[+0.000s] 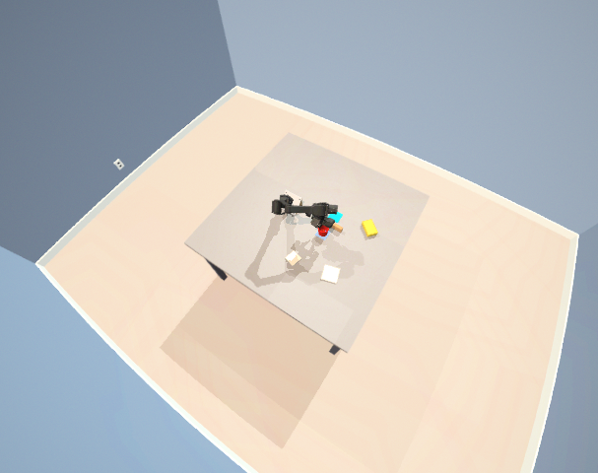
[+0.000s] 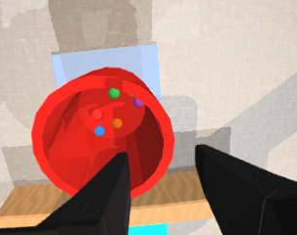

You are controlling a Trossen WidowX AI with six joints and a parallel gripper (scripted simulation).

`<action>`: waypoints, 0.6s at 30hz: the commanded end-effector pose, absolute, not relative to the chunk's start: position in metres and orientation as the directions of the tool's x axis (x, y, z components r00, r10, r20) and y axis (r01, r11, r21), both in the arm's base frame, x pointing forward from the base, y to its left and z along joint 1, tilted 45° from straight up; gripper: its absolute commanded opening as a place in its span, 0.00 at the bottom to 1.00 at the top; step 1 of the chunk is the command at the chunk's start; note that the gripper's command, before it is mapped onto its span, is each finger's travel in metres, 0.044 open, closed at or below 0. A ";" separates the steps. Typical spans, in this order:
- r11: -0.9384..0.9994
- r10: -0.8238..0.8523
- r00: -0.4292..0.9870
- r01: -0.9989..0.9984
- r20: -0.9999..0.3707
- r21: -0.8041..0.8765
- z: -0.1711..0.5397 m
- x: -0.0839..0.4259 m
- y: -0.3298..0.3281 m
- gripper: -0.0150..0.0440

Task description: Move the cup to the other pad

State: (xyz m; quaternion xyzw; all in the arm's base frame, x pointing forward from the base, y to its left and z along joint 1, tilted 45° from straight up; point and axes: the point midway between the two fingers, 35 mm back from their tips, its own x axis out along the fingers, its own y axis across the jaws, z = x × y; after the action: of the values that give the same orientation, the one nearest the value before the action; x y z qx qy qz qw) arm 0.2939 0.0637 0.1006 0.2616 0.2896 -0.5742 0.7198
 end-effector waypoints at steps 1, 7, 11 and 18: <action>0.206 -0.684 0.163 0.978 -0.711 0.025 0.092 0.294 0.057 0.50; 0.207 -0.684 0.163 0.978 -0.711 0.025 0.085 0.296 0.051 0.50; 0.207 -0.684 0.163 0.978 -0.711 0.026 0.080 0.297 0.046 0.50; 0.206 -0.684 0.163 0.978 -0.711 0.026 0.072 0.299 0.038 0.50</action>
State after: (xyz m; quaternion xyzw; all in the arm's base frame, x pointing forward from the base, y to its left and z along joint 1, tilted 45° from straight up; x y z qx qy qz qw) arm 0.2998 0.0440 0.0788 0.2599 0.2894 -0.5752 0.7197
